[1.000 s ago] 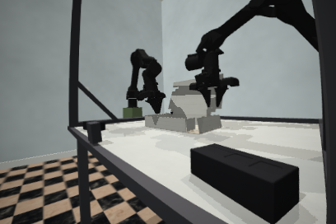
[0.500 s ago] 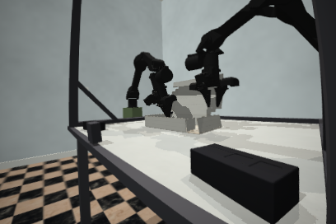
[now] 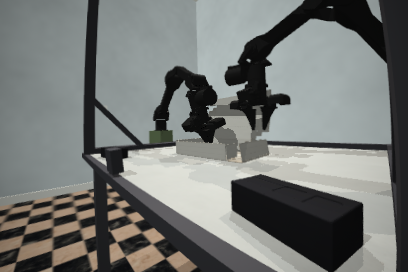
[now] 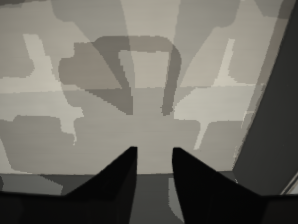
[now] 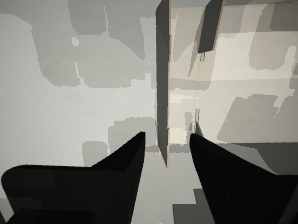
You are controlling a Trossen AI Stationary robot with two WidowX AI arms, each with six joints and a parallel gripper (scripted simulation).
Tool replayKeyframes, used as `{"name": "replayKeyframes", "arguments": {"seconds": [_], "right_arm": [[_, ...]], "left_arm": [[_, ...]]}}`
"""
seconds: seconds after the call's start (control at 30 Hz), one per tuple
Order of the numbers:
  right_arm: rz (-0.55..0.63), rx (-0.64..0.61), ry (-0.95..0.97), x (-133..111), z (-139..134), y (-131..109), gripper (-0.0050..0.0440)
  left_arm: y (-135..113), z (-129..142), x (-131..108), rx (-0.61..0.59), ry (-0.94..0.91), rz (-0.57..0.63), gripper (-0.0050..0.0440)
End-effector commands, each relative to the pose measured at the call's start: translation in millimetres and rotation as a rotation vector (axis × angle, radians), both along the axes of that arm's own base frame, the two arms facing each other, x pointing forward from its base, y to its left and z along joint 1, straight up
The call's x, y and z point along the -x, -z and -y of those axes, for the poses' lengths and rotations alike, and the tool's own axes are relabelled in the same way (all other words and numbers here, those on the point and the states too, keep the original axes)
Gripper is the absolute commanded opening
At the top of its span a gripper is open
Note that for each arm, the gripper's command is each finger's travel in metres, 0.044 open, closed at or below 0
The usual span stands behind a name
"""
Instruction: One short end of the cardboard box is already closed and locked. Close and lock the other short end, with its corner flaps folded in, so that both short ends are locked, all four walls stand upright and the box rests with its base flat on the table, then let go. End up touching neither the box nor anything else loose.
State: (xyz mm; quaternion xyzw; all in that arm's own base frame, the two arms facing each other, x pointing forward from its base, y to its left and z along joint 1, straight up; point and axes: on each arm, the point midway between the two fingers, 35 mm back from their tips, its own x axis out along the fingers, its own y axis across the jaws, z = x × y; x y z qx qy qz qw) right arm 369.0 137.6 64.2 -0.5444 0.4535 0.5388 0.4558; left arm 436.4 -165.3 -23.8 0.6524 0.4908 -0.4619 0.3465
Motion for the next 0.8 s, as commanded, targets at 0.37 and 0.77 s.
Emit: {"name": "replayKeyframes", "arguments": {"seconds": [0.37,0.77], "right_arm": [[0.021,-0.010,-0.005,-3,-1,-8,0.0172],[0.021,-0.010,-0.005,-3,-1,-8,0.0172]], "left_arm": [[-2,2,-8,0.009,-0.017,0.035,0.0102],[18,2,-8,0.009,-0.017,0.035,0.0102]]}}
